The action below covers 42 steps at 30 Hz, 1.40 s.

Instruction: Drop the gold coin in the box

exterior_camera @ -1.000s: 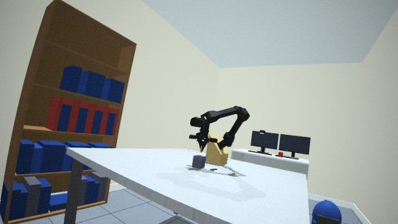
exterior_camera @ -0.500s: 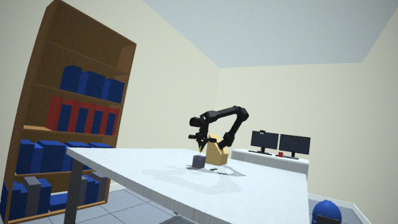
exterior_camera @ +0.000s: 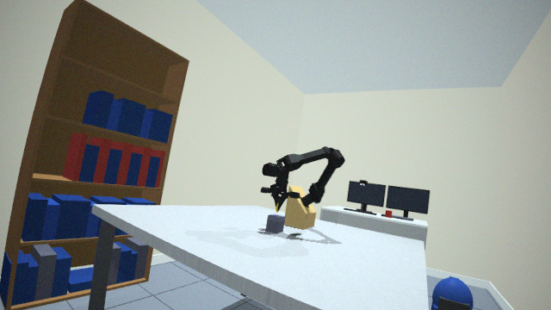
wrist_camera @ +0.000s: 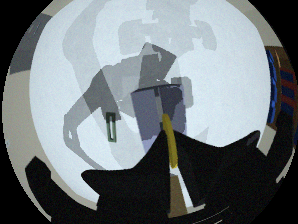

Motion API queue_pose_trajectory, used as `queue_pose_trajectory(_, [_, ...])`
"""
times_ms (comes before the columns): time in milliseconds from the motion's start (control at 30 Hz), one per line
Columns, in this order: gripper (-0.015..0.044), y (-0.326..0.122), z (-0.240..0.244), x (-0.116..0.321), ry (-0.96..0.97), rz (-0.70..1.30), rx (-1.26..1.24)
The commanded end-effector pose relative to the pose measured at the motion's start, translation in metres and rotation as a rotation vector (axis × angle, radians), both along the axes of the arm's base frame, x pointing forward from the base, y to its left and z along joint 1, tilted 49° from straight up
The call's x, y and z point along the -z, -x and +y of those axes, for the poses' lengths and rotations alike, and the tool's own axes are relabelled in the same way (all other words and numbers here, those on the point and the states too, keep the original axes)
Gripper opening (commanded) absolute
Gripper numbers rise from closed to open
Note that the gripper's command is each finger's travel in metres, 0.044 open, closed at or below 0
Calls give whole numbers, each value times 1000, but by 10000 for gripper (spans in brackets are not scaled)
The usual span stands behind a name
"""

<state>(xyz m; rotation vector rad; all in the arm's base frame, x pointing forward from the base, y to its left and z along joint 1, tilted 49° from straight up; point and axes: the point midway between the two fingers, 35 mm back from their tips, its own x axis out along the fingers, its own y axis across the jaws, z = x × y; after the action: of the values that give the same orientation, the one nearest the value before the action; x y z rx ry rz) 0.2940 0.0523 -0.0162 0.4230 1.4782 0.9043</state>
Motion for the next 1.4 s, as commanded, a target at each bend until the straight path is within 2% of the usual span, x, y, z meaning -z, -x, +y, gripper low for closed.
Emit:
queue_pose_trajectory(0, [0,1,2,2,-3,3,3])
queue_pose_trajectory(867, [0,2,12,9,-4,2,2])
queue_pose_trajectory(1067, [157,2,10,8,0,0,-1])
queue_pose_trajectory(1367, [161,2,10,8,0,0,-1])
